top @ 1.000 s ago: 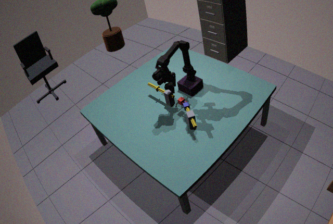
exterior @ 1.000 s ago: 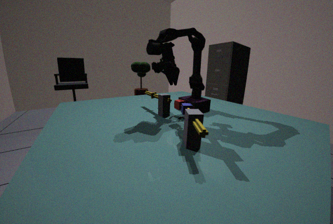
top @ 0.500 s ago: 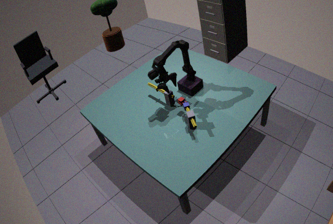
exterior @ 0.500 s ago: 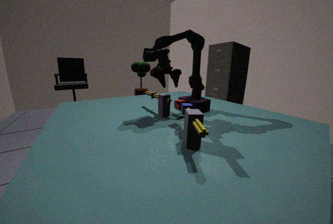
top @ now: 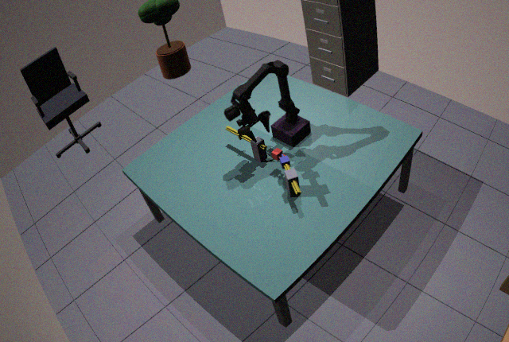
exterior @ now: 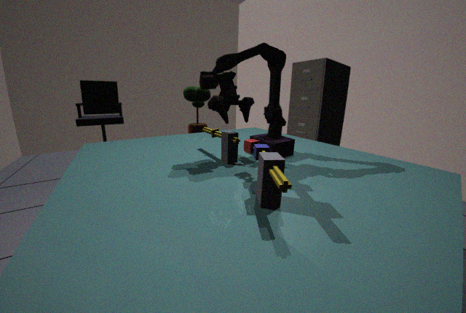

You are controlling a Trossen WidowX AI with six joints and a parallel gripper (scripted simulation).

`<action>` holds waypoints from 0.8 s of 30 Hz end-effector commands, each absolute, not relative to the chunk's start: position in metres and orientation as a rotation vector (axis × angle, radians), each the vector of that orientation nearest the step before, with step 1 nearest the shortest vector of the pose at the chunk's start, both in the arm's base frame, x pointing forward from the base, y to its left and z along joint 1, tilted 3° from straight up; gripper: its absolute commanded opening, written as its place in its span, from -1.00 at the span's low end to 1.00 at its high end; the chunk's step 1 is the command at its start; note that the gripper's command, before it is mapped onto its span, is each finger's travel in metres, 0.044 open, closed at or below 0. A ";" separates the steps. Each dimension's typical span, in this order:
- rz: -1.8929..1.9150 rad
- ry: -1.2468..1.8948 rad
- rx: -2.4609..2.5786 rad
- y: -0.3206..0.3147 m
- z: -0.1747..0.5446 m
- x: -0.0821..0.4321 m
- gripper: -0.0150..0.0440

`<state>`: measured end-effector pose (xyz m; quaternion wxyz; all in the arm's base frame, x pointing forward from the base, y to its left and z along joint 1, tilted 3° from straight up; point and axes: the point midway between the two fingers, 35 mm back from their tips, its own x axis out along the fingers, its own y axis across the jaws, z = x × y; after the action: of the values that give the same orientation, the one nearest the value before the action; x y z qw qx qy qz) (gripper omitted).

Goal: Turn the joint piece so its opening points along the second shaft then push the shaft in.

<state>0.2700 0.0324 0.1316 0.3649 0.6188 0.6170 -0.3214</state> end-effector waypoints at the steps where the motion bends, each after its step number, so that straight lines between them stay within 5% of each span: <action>1: -0.777 1.574 1.540 0.024 0.131 0.274 1.00; 24: -0.347 1.477 0.836 -0.084 0.126 0.291 1.00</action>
<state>0.2902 -0.0712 0.1266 0.6285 0.4004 0.6459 -0.1658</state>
